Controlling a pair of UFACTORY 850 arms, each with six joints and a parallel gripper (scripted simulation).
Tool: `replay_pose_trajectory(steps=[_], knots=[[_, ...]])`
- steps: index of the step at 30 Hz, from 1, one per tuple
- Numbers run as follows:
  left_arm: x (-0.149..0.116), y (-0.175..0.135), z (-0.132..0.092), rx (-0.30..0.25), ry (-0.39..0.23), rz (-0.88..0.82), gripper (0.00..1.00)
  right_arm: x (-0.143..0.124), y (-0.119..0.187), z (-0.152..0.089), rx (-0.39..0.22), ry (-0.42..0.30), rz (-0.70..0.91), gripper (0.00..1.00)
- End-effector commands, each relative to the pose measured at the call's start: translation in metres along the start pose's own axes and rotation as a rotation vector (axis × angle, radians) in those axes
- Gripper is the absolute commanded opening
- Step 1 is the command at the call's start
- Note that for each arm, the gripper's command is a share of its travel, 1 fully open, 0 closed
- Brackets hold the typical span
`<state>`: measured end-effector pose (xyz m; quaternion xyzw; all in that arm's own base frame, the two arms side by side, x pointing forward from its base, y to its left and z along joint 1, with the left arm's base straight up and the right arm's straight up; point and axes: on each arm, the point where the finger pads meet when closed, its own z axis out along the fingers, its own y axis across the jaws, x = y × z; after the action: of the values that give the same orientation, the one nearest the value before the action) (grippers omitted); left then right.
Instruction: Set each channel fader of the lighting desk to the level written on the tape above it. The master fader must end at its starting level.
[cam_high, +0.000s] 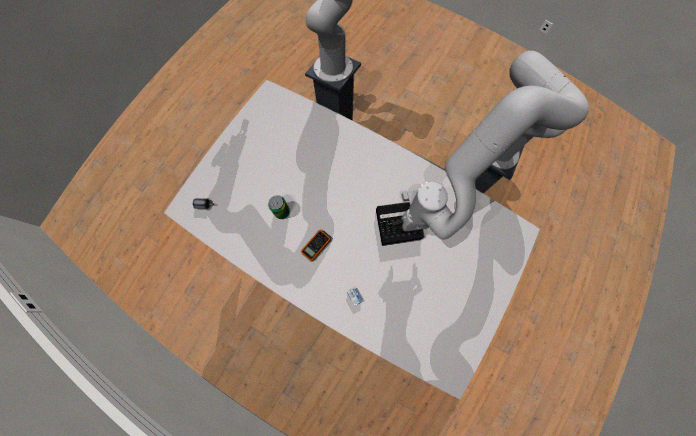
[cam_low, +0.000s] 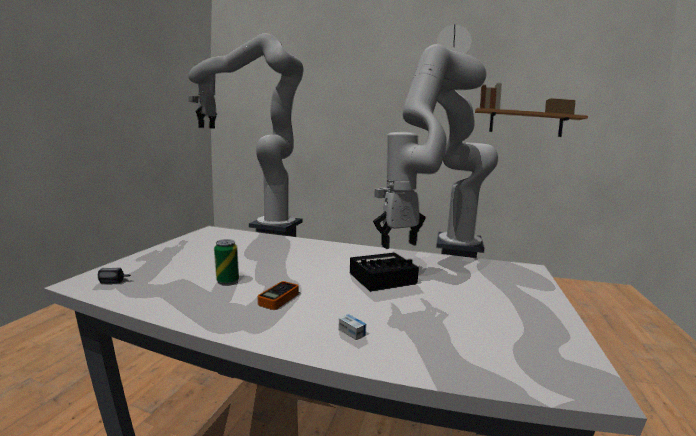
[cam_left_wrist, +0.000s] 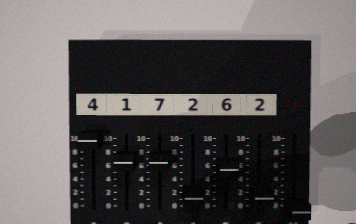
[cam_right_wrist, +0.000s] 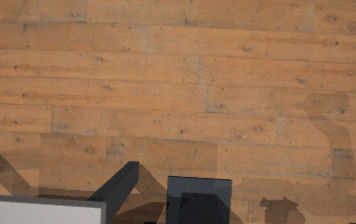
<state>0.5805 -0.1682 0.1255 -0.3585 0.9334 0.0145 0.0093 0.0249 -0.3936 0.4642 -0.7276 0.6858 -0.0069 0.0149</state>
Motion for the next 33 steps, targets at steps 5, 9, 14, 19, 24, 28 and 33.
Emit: replay_pose_trajectory(steps=[5,9,14,19,24,28,33], knots=[[-0.0005,-0.0007,-0.0009,0.002,-0.001,0.001,1.00,-0.0029,0.0196,-0.0043,-0.030,0.011,0.046,1.00],[-0.0005,-0.0007,-0.0009,0.002,-0.001,0.001,1.00,-0.0030,0.0200,-0.0044,-0.031,0.011,0.047,1.00],[-0.0005,-0.0007,-0.0009,0.002,-0.001,0.001,1.00,-0.0030,0.0200,-0.0044,-0.031,0.011,0.047,1.00],[-0.0005,-0.0007,-0.0009,0.002,-0.001,0.001,1.00,-0.0030,0.0200,-0.0044,-0.031,0.011,0.047,1.00],[-0.0005,-0.0007,-0.0009,0.002,-0.001,0.001,1.00,-0.0030,0.0200,-0.0044,-0.031,0.011,0.047,1.00],[-0.0005,-0.0007,-0.0009,0.002,-0.001,0.001,1.00,-0.0030,0.0200,-0.0044,-0.031,0.011,0.047,1.00],[-0.0005,-0.0007,-0.0009,0.002,-0.001,0.001,1.00,-0.0030,0.0200,-0.0044,-0.031,0.011,0.047,1.00]])
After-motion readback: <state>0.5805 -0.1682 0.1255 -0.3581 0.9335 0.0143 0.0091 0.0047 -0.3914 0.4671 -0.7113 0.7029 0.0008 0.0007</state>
